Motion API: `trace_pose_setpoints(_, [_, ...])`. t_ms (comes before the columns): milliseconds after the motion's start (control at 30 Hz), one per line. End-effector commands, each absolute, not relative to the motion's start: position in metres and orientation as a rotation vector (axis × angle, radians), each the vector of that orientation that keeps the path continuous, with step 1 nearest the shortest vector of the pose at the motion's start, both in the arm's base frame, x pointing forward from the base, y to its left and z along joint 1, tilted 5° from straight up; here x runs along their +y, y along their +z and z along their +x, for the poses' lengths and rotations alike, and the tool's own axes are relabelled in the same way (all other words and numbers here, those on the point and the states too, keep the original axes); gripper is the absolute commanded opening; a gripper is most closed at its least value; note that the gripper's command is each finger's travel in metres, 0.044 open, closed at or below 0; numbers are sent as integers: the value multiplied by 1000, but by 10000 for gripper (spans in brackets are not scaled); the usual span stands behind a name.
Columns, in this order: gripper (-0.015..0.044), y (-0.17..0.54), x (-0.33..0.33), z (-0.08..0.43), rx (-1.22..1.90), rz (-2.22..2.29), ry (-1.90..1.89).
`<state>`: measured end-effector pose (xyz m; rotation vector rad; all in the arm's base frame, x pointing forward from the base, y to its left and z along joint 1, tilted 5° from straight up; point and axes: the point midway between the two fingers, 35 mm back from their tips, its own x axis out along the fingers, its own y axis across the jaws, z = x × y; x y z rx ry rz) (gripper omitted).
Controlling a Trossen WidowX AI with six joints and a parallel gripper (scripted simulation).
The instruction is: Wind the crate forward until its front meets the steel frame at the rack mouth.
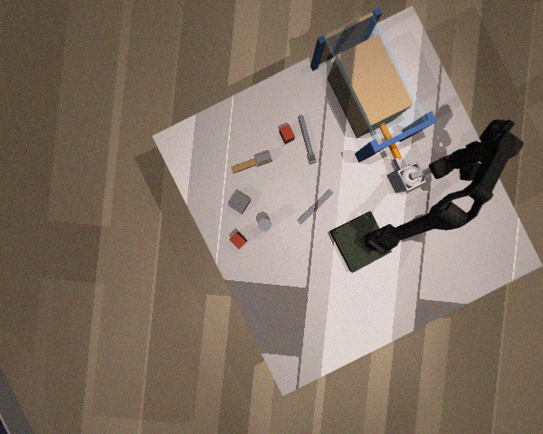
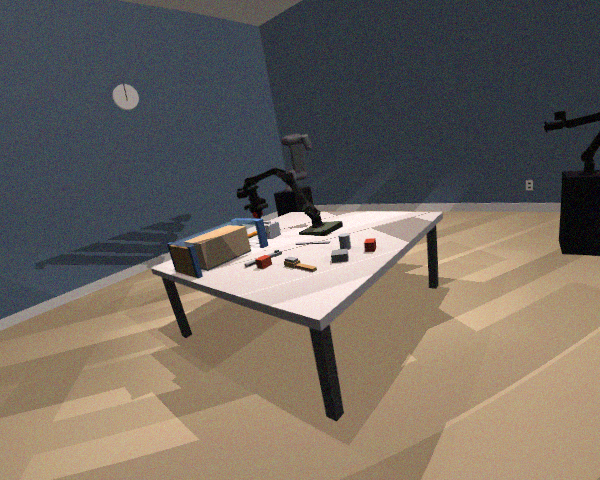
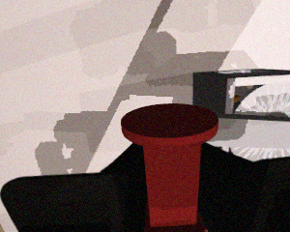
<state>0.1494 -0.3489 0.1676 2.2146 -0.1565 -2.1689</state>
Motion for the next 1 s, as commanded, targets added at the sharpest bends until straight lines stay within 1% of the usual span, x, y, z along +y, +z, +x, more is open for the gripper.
trace_pose_setpoints(0, [0, 169, -348, 173, -131, 2237, -2117])
trace_pose_setpoints(967, [0, 170, -337, 208, -130, 2241, -2114])
